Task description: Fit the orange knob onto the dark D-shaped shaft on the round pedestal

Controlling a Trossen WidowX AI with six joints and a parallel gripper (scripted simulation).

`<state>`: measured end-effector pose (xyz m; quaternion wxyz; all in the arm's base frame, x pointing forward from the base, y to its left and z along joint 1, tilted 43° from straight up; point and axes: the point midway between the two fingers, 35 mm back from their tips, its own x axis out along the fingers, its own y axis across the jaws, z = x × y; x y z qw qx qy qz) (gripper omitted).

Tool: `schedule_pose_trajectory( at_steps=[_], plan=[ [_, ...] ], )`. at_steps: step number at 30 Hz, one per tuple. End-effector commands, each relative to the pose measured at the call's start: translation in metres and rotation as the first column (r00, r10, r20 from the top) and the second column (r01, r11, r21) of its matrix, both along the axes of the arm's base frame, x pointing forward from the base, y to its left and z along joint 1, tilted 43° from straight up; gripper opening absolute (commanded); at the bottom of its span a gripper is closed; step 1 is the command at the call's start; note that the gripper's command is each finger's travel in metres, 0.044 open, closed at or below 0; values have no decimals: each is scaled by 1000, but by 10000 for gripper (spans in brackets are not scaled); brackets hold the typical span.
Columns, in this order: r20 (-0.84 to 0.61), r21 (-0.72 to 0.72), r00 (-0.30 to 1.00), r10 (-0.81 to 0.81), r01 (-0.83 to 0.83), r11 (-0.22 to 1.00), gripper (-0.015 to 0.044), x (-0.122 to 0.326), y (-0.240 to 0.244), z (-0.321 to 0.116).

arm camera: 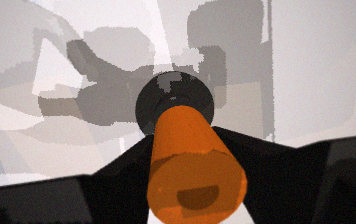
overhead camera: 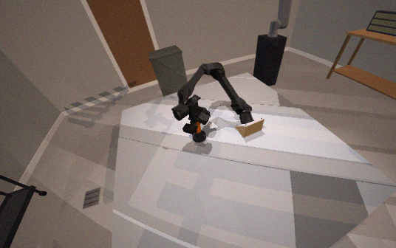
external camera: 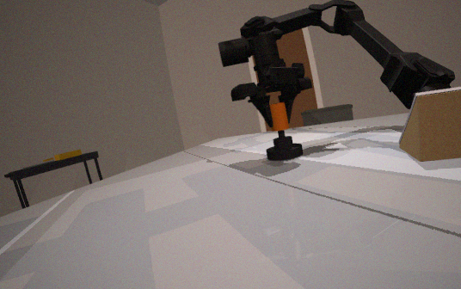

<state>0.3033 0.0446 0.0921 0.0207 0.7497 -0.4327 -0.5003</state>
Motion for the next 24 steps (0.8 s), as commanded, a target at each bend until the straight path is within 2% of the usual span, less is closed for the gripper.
schedule_pose_trajectory(
  at_steps=[1,24],
  plan=[
    [-12,-2,1000,15,-15,1000,0,0,0,-1],
    [-12,-2,1000,15,-15,1000,0,-1,1,0]
  ],
)
